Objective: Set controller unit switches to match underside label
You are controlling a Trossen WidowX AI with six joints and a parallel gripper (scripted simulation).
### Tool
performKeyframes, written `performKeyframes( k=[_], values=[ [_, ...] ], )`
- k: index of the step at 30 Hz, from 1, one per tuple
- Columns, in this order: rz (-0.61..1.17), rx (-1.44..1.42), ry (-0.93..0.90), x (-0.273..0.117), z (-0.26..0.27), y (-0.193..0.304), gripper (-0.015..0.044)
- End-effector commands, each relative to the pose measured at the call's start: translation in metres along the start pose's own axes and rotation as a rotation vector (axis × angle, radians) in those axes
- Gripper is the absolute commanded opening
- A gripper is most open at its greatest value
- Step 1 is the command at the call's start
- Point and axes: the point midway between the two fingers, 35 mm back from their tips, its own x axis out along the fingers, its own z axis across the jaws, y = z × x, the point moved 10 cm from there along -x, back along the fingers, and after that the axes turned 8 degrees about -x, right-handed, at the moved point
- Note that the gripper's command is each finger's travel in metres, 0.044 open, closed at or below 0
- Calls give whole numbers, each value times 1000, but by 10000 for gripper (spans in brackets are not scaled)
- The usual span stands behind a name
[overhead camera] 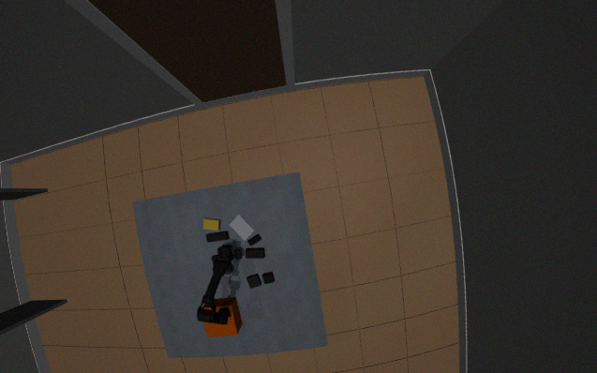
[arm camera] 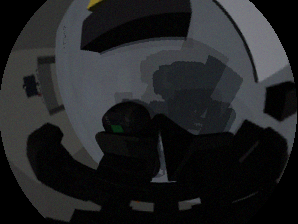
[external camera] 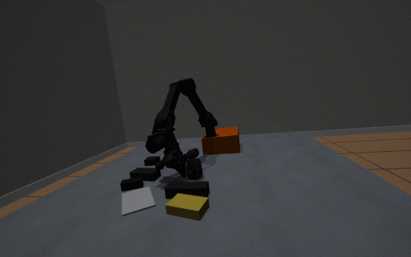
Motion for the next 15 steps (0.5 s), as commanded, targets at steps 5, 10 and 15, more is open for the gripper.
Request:
performKeyframes(
  k=[5, 10, 15],
  values=[
    [10, -8, -19, 5, 10, 0, 0],
    [10, -8, -19, 5, 11, -1, 0],
    [10, -8, -19, 6, 13, -1, 0]
  ],
)
